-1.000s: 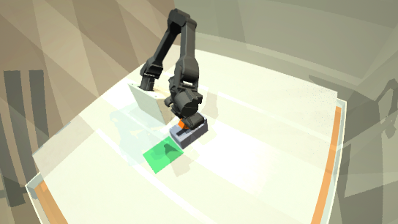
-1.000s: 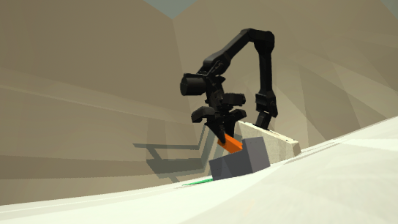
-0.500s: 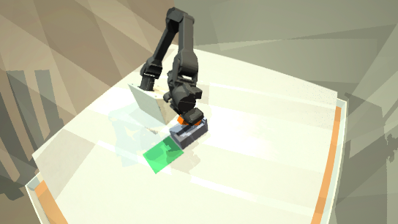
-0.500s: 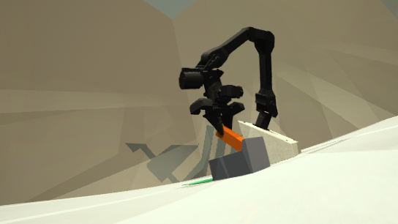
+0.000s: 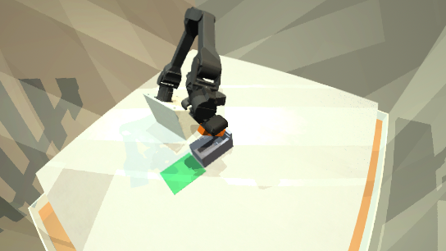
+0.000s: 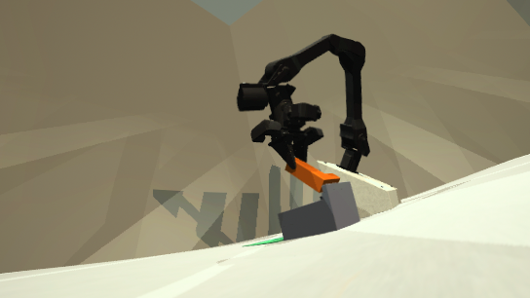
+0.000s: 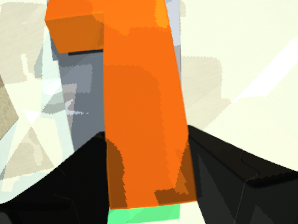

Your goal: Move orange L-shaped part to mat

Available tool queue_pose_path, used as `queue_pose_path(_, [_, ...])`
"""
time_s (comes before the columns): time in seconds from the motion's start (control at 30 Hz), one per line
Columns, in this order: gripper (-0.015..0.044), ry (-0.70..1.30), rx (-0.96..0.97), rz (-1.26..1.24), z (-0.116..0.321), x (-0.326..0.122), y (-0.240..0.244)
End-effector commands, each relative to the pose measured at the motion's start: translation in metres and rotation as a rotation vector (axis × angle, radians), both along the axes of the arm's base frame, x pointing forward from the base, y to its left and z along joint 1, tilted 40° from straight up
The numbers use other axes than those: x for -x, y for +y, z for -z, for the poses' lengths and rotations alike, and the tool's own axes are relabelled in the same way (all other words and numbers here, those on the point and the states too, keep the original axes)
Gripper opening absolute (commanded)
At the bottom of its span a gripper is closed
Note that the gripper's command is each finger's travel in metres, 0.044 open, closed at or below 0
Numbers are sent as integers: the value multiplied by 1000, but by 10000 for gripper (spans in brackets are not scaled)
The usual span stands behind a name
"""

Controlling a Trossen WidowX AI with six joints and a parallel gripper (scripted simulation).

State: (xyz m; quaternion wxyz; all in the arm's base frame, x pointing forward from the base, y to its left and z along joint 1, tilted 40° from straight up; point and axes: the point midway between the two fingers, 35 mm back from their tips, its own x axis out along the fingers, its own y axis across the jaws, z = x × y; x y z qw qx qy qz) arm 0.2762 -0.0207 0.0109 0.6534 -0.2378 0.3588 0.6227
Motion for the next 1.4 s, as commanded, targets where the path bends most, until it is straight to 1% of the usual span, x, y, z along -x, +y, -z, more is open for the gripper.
queue_pose_path(0.0, [0,-10,7,2,-4,-3,-5])
queue_pose_path(0.33, [0,-10,8,2,-1,-1,-11])
queue_pose_path(1.37, [0,-10,19,2,94,39,-125])
